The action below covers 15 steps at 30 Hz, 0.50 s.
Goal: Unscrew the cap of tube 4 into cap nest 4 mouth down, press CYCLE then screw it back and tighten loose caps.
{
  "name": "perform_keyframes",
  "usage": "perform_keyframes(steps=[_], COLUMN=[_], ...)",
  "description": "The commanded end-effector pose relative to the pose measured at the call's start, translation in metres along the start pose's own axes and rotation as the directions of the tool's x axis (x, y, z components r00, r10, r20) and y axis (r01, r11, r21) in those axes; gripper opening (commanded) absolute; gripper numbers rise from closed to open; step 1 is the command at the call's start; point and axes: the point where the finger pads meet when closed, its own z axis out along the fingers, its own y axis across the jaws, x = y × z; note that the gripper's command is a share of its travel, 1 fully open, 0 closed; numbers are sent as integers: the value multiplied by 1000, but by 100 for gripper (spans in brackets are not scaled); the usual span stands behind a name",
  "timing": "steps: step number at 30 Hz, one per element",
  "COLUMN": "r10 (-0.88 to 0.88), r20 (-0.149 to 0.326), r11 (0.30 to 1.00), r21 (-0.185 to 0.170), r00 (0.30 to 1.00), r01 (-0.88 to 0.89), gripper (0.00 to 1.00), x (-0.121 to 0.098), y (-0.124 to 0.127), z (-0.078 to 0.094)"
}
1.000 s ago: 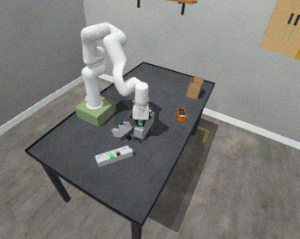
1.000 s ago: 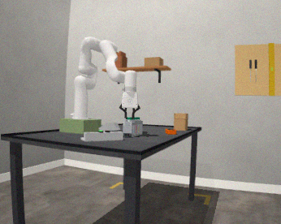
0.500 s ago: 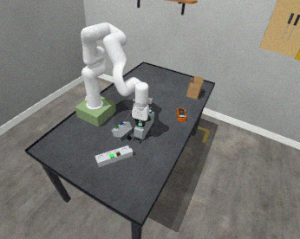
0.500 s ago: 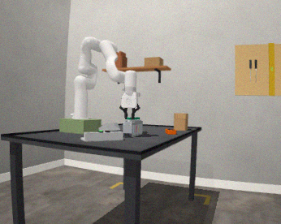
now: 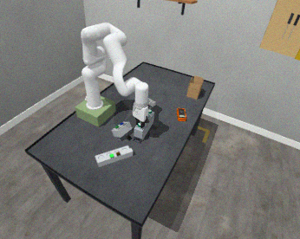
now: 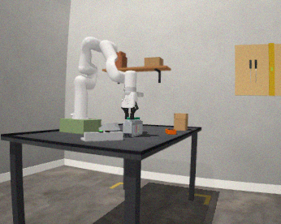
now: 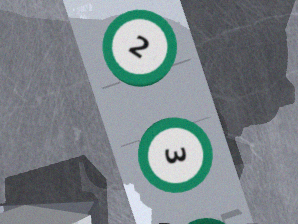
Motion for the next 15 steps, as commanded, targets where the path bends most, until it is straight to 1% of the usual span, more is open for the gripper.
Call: perform_keyframes(steps=[1,5,6,15], r10=[61,61,61,61], r20=[-7,-7,-7,-7], r11=[998,998,998,998], r21=[-3,-3,-3,-3], r00=[998,998,998,998], r01=[-61,-61,-61,-61], gripper=[0,0,46,46], x=[0,0,0,0], y=[1,1,1,1], z=[-1,-1,-1,-1])
